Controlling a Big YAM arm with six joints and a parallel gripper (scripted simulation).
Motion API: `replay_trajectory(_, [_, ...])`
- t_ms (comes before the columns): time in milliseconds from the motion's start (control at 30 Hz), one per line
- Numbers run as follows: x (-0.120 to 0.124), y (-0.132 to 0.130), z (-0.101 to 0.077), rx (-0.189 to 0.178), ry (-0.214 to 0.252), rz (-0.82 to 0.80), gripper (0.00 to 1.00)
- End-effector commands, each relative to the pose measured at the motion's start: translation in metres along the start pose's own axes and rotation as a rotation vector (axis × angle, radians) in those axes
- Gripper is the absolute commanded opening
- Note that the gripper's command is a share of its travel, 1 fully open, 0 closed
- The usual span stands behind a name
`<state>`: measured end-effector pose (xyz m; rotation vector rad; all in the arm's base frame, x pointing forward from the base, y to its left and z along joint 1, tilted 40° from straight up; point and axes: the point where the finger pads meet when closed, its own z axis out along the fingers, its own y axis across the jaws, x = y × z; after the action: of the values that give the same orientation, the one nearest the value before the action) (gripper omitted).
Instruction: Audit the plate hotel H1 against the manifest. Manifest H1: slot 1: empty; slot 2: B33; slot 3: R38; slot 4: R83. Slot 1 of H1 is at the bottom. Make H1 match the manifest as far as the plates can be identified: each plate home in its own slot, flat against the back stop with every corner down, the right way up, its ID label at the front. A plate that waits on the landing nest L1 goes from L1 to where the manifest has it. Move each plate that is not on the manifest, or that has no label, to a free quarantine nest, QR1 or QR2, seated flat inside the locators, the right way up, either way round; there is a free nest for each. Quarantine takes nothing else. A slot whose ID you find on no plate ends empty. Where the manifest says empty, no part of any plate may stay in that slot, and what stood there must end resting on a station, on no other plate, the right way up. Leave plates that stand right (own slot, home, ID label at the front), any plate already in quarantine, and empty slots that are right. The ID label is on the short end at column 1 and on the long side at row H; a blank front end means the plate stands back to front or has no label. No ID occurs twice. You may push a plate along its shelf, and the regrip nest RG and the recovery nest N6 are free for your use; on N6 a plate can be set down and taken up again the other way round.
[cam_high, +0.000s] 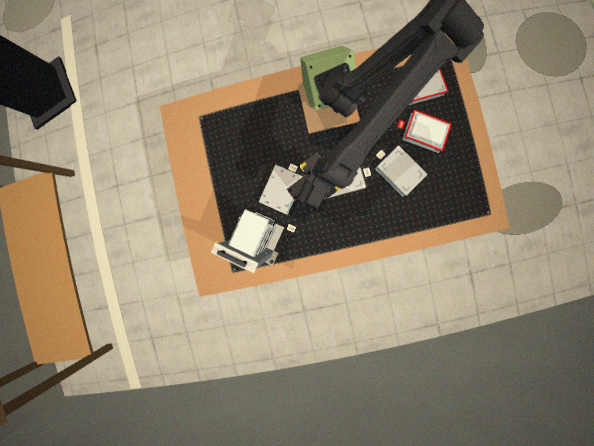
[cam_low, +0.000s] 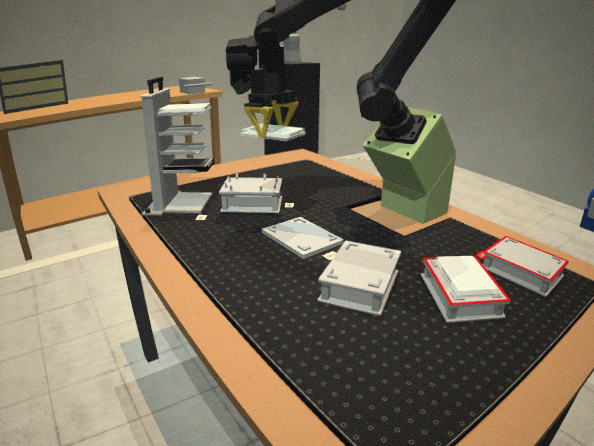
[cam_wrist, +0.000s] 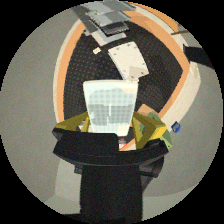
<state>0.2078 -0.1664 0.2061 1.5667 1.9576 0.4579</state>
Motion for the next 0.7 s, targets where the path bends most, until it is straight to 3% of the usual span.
replay_trajectory(0, [-0.025, 0.017, -0.02, -0.023, -0.059, -0.094, 0.86])
replay_trajectory(433, [-0.066, -0.006, -0.019, -0.011, -0.067, -0.316, 0.86])
replay_trajectory(667, [-0.081, -0.015, -0.019, -0.008, -0.065, -0.316, 0.86])
